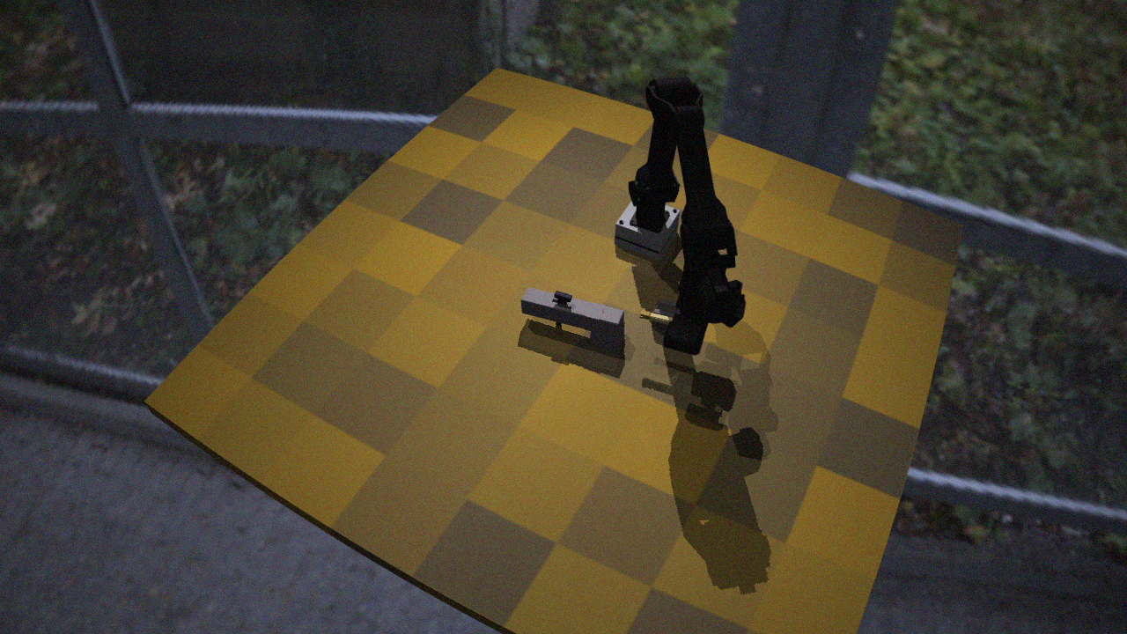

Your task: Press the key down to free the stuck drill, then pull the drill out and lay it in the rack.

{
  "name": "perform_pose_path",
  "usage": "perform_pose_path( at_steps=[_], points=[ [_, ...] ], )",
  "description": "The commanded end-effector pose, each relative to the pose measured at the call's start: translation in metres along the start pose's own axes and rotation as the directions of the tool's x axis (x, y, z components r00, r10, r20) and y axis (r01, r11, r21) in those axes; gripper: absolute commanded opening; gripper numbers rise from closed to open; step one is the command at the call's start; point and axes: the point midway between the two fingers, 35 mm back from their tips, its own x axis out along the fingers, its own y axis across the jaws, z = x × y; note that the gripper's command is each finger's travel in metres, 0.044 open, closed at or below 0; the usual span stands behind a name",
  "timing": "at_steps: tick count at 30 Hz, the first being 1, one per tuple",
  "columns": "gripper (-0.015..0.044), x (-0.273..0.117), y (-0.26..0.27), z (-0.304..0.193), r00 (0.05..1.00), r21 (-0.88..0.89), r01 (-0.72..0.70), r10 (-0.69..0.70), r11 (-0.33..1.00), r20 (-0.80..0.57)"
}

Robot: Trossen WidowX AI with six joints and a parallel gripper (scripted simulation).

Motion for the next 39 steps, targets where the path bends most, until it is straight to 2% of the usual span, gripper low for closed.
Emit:
perform_pose_path(
  at_steps=[1, 18, 39],
  points=[
    [0.0000, -0.003, -0.001, -0.001, 1.000, 0.005, 0.006, -0.006, 1.000, -0.004],
    [0.0000, -0.010, -0.002, -0.003, 1.000, 0.005, 0.006, -0.006, 1.000, -0.004],
    [0.0000, -0.002, 0.043, 0.005, 1.000, 0.005, 0.002, -0.002, 1.000, -0.003]
  ],
)
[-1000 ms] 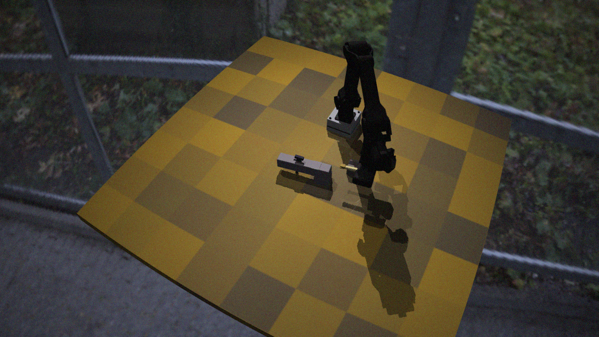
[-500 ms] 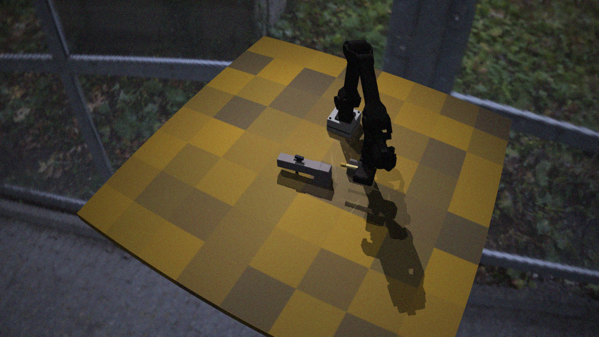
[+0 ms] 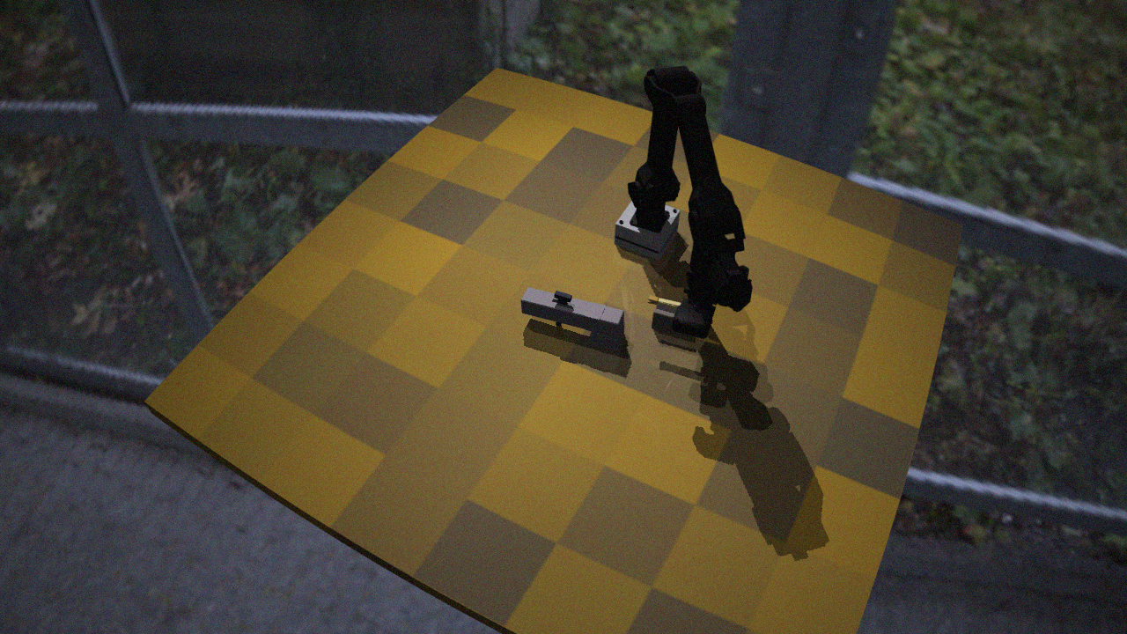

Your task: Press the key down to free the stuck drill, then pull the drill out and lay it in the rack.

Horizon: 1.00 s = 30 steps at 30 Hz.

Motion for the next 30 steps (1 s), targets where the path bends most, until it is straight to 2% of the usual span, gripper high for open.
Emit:
perform_pose_path(
  at_steps=[1, 13, 30],
  points=[
    [0.0000, -0.001, 0.007, 0.000, 1.000, 0.004, 0.009, -0.009, 1.000, -0.001],
    [0.0000, -0.001, 0.033, 0.003, 1.000, 0.005, 0.006, -0.006, 1.000, -0.001],
    [0.0000, 0.025, 0.032, 0.003, 1.000, 0.004, 0.006, -0.006, 1.000, -0.001]
  ],
)
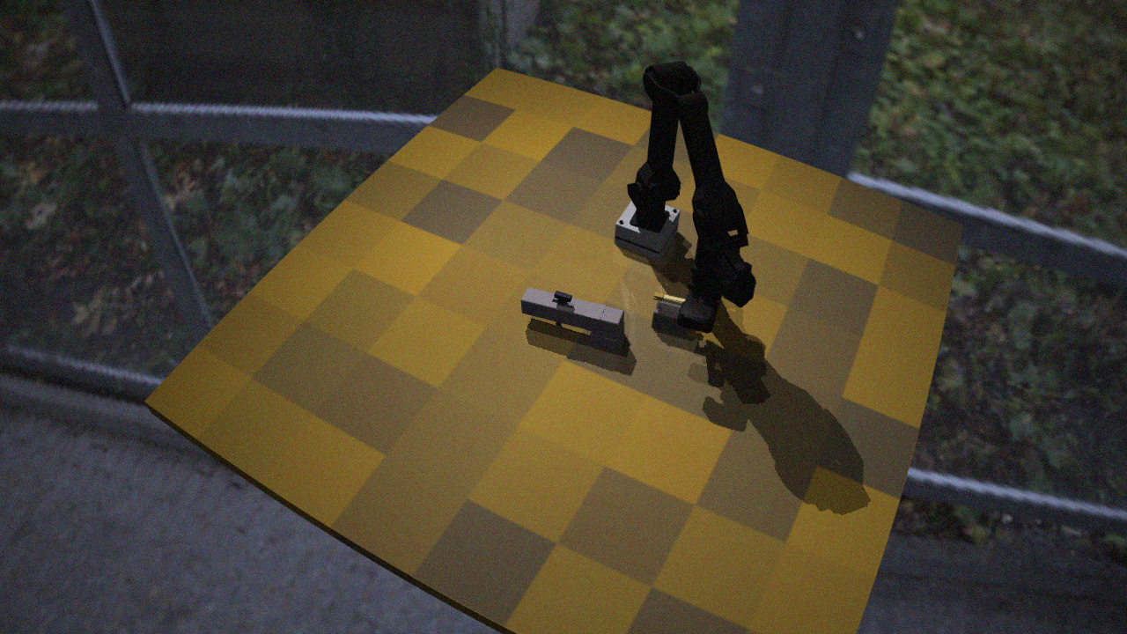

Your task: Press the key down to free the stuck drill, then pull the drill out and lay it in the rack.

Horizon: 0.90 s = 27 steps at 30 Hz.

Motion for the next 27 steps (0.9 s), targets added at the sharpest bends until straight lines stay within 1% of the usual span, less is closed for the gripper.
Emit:
perform_pose_path(
  at_steps=[1, 27],
  points=[
    [0.0000, 0.004, 0.000, -0.001, 1.000, 0.003, 0.001, -0.001, 1.000, -0.007],
    [0.0000, 0.032, 0.000, -0.002, 1.000, 0.003, 0.001, -0.001, 1.000, -0.007]
  ],
)
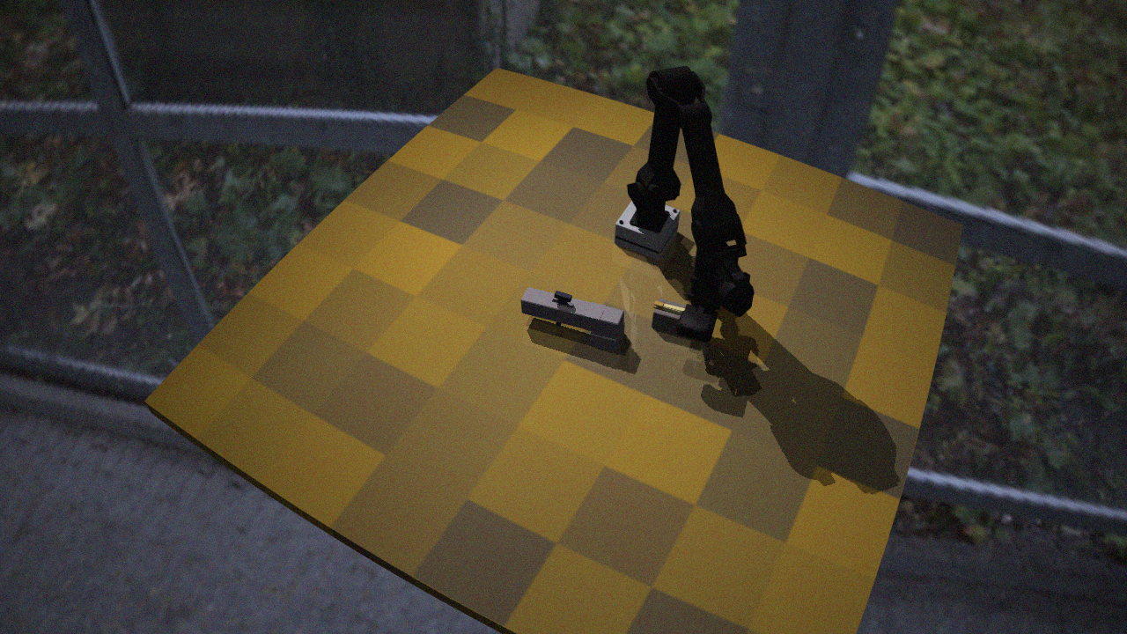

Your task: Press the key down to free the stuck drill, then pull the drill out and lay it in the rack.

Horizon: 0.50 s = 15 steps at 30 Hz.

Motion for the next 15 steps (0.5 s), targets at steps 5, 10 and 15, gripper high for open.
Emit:
perform_pose_path(
  at_steps=[5, 10, 15],
  points=[
    [0.0105, 0.0003, 0.0001, -0.0001, 1.000, 0.000, 0.000, 0.000, 1.000, 0.000],
    [0.0236, 0.0003, 0.0001, -0.0001, 1.000, 0.000, 0.000, 0.000, 1.000, 0.000],
    [0.0368, 0.0003, 0.0001, -0.0001, 1.000, 0.000, 0.000, 0.000, 1.000, 0.000]
  ],
)
